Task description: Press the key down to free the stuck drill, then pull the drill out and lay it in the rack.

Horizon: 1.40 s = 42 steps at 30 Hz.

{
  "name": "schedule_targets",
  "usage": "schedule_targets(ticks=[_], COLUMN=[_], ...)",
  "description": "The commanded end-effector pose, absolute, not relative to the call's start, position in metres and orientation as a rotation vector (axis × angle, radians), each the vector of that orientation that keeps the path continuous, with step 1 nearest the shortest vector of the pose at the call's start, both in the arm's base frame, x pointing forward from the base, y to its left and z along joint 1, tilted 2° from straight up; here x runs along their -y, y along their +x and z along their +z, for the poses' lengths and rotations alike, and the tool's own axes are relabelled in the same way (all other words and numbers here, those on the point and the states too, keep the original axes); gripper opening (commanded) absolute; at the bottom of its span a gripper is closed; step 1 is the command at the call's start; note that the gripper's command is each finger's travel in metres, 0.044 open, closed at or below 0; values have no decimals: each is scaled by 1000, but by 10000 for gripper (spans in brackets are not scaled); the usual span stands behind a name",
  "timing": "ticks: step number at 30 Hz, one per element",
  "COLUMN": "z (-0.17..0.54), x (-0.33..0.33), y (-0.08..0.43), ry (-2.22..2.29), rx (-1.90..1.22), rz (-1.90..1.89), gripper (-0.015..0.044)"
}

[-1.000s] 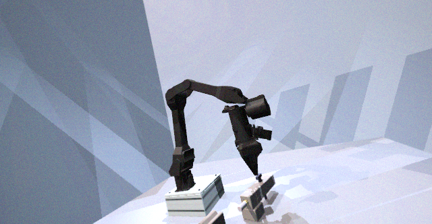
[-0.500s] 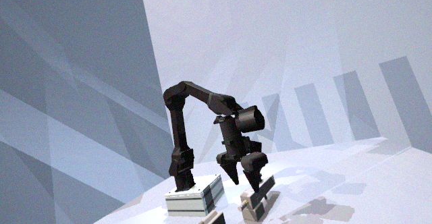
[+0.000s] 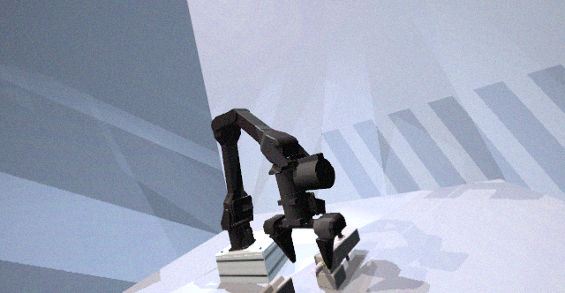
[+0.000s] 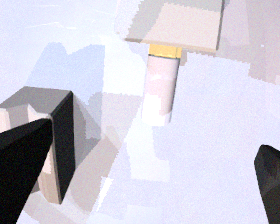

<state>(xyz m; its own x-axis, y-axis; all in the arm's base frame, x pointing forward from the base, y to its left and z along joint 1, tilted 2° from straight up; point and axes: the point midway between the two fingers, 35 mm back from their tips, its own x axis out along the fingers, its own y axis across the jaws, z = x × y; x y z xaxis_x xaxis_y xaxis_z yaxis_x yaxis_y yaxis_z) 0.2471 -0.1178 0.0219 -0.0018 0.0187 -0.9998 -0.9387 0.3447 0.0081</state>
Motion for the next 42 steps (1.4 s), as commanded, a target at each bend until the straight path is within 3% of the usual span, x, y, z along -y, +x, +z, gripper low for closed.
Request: schedule_targets(ticks=[1, 42], z=[20, -31], x=[120, 105], y=[245, 249], ry=[-948, -947], rx=[-1342, -1341], rz=[973, 974], gripper=[440, 440])
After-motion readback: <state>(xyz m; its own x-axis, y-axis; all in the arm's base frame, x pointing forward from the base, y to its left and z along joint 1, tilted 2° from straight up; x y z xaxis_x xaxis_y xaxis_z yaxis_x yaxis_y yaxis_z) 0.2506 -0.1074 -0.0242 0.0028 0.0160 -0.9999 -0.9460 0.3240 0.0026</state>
